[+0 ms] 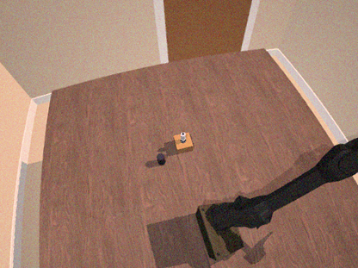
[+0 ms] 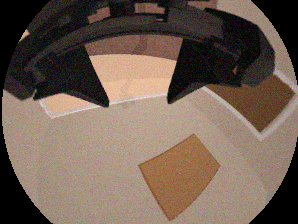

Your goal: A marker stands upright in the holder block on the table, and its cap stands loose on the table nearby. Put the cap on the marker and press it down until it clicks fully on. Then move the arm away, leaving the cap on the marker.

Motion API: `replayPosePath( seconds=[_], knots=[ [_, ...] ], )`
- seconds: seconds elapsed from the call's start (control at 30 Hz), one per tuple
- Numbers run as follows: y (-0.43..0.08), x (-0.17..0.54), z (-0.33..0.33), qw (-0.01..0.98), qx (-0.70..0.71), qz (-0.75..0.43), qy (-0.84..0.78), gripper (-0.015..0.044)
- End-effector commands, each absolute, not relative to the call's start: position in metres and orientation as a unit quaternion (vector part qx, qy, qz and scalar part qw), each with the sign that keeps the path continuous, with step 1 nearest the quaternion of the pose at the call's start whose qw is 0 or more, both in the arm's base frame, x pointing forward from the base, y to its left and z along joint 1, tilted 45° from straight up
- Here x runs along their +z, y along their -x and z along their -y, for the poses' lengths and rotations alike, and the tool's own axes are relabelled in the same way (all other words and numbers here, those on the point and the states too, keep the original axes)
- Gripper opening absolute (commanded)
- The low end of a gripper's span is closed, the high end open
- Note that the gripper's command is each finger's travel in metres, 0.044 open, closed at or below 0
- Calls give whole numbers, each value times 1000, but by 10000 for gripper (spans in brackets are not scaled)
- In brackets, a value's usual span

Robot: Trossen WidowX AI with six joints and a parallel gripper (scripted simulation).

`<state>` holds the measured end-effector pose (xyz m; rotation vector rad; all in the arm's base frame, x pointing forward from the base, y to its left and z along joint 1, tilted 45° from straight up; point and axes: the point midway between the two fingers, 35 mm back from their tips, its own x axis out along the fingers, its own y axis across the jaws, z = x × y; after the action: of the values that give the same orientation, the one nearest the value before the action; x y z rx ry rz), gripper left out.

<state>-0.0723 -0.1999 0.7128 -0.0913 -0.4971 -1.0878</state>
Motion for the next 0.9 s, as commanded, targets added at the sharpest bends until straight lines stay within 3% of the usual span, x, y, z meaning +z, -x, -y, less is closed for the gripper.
replayPosePath(
  seconds=[0.0, 0.17, 0.6, 0.87],
  knots=[
    [72, 713, 200, 826, -511, 235, 42, 374],
    [69, 710, 215, 839, -478, 261, 12, 248],
    [47, 681, 304, 844, -354, 366, -170, 248],
    [4, 641, 371, 811, -296, 397, -312, 248]
  ],
)
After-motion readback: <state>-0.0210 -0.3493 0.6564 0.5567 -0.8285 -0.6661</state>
